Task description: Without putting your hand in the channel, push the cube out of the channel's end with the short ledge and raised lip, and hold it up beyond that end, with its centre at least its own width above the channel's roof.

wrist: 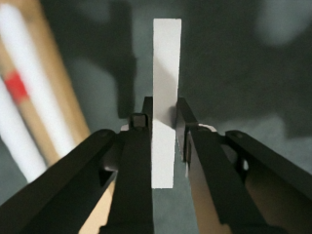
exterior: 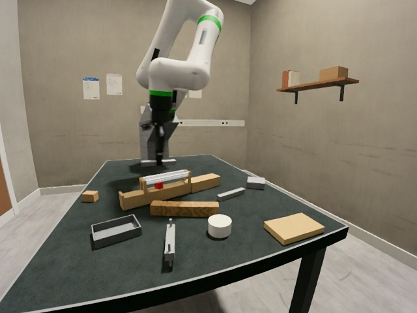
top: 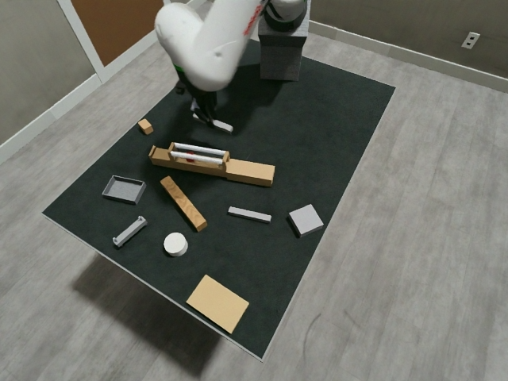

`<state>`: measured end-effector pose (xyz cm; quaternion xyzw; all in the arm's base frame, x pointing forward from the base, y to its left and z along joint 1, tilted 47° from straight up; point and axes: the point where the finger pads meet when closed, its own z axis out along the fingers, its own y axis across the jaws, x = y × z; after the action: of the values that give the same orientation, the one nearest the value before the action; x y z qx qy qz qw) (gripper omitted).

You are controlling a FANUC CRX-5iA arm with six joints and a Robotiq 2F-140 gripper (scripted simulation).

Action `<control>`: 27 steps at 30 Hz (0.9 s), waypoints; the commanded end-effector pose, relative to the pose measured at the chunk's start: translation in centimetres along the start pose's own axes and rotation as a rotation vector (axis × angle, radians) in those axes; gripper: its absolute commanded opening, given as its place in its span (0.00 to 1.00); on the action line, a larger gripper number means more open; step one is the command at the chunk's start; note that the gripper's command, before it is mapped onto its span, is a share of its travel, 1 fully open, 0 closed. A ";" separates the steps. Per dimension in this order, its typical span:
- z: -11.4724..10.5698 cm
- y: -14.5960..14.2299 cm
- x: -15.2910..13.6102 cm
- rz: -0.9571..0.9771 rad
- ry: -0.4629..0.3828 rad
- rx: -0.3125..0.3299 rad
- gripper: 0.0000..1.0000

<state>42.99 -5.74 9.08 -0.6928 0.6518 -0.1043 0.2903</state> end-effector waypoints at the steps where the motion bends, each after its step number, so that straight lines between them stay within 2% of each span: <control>1: -0.9 -3.0 -6.3 -0.153 0.087 0.095 0.10; 4: -1.4 -4.0 -9.4 -0.201 0.041 0.153 0.10; 6: -1.4 -4.0 -9.4 -0.201 0.041 0.153 0.10; 7: -1.9 -5.1 -12.6 -0.211 0.027 0.167 0.10; 13: -2.9 -6.7 -18.5 -0.236 -0.008 0.199 0.10; 17: -2.4 -6.8 -18.5 -0.236 -0.008 0.199 0.10; 21: 0.2 -7.3 -18.6 -0.236 -0.008 0.199 0.10; 27: 1.2 -7.5 -18.7 -0.236 -0.008 0.199 0.10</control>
<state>46.62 12.41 17.24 -0.7474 0.5293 -0.1601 0.3684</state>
